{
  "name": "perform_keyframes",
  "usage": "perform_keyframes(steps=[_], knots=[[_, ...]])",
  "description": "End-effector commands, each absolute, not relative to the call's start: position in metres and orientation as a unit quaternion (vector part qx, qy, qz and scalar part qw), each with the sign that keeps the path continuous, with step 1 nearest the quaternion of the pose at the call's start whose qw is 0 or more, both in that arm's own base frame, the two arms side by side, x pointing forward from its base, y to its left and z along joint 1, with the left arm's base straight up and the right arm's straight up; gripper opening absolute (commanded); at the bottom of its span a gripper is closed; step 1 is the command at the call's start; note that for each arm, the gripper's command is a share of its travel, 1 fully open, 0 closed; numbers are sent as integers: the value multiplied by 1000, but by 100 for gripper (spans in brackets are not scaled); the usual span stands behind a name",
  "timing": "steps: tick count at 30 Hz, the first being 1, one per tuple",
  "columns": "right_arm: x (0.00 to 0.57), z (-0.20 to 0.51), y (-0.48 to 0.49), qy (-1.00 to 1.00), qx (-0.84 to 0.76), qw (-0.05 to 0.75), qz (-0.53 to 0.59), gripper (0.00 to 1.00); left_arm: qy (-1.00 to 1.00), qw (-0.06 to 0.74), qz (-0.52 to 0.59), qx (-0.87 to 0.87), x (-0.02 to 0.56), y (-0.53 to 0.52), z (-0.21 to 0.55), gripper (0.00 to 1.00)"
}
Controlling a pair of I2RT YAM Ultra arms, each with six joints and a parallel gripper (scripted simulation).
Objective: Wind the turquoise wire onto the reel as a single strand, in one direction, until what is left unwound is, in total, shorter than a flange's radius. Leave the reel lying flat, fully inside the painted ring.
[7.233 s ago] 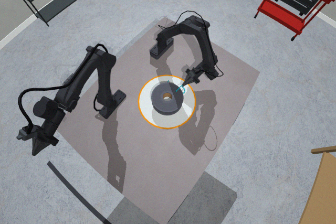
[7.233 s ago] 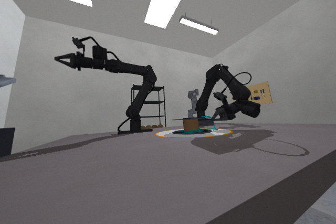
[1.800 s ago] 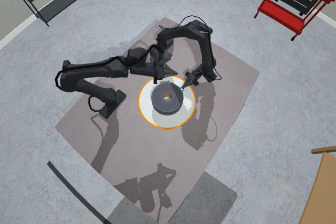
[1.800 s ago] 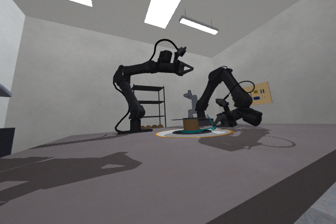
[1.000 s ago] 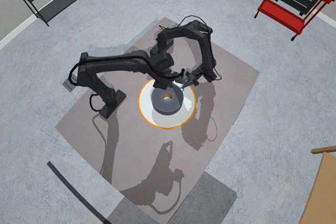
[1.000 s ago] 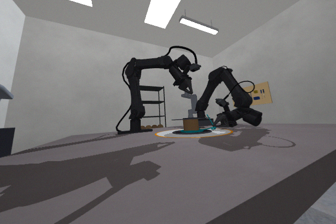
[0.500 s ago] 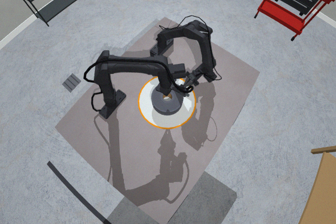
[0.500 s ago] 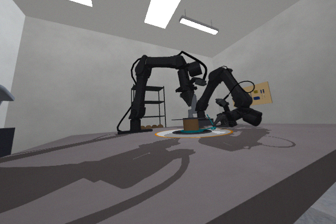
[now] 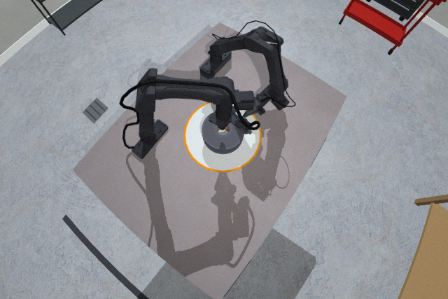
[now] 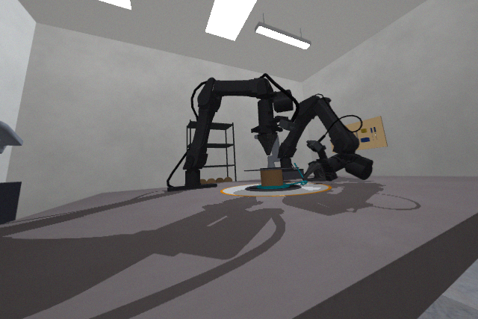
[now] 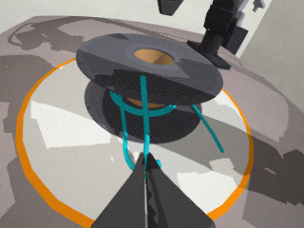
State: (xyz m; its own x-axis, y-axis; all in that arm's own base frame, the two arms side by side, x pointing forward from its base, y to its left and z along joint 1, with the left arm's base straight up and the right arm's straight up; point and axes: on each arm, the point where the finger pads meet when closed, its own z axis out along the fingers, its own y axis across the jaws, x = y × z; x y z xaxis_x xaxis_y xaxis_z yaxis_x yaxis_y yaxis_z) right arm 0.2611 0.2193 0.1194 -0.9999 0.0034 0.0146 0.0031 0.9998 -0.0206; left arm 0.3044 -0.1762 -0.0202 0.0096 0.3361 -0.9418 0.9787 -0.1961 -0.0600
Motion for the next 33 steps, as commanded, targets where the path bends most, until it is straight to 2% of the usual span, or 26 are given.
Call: perform_keyframes(steps=[1,23,33], knots=[[268,134,223,-1000,-10,0,0,0,528,353,-452,626,305,-173,-14,0],[271,134,225,-1000,-14,0,0,0,528,353,-452,626,305,-173,-14,0],[271,134,225,-996,-86,0,0,0,528,353,-452,626,305,-173,-14,0]])
